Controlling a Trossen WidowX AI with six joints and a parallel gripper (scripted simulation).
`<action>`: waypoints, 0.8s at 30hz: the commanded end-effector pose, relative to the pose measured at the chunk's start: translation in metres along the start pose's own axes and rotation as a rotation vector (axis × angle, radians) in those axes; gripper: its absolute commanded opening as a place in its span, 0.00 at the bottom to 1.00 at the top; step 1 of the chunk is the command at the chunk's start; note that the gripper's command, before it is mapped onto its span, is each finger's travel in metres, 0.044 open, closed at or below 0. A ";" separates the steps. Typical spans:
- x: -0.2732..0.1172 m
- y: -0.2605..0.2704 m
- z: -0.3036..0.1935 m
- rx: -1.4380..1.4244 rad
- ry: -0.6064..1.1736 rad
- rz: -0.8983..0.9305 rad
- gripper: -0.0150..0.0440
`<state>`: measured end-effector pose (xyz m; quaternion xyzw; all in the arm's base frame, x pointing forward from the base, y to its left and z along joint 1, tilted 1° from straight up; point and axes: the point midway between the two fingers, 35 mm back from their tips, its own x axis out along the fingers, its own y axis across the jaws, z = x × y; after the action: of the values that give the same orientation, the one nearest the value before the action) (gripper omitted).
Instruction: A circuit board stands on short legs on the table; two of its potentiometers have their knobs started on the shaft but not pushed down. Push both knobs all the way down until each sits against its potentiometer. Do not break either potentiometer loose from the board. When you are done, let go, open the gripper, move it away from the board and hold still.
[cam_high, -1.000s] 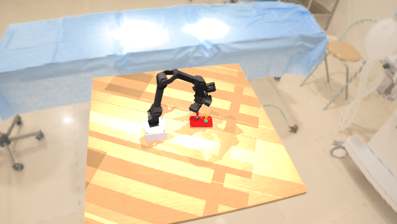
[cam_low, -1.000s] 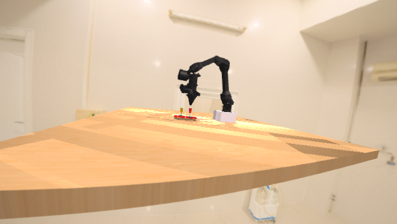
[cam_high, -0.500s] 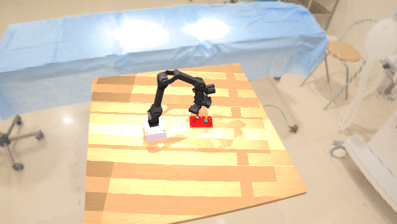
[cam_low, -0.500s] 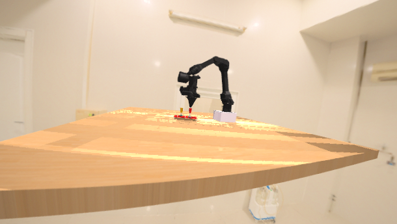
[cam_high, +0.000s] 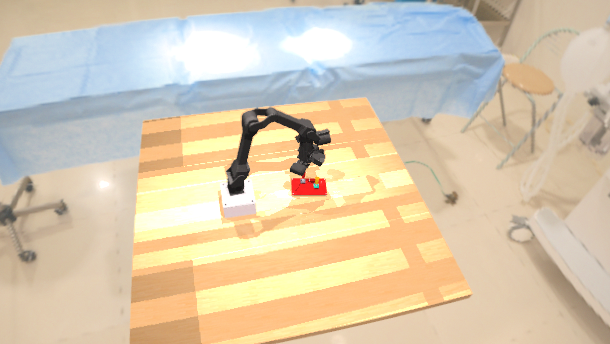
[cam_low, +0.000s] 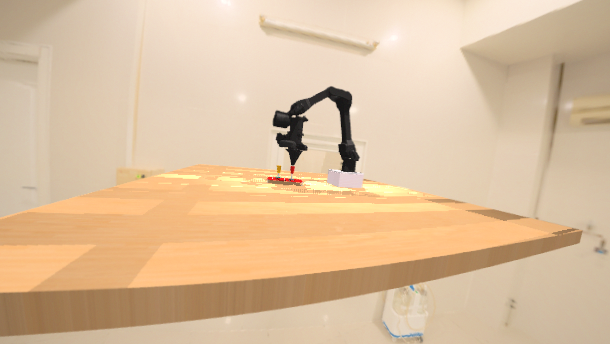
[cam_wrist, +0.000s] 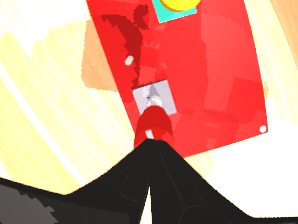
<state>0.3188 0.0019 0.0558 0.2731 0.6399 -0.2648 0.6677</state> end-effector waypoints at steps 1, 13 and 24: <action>0.002 0.000 -0.001 -0.006 0.002 0.001 0.25; 0.005 0.000 -0.001 -0.006 0.002 0.001 0.25; 0.003 0.000 -0.001 -0.006 0.002 0.001 0.25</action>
<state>0.3189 0.0019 0.0521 0.2731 0.6399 -0.2648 0.6677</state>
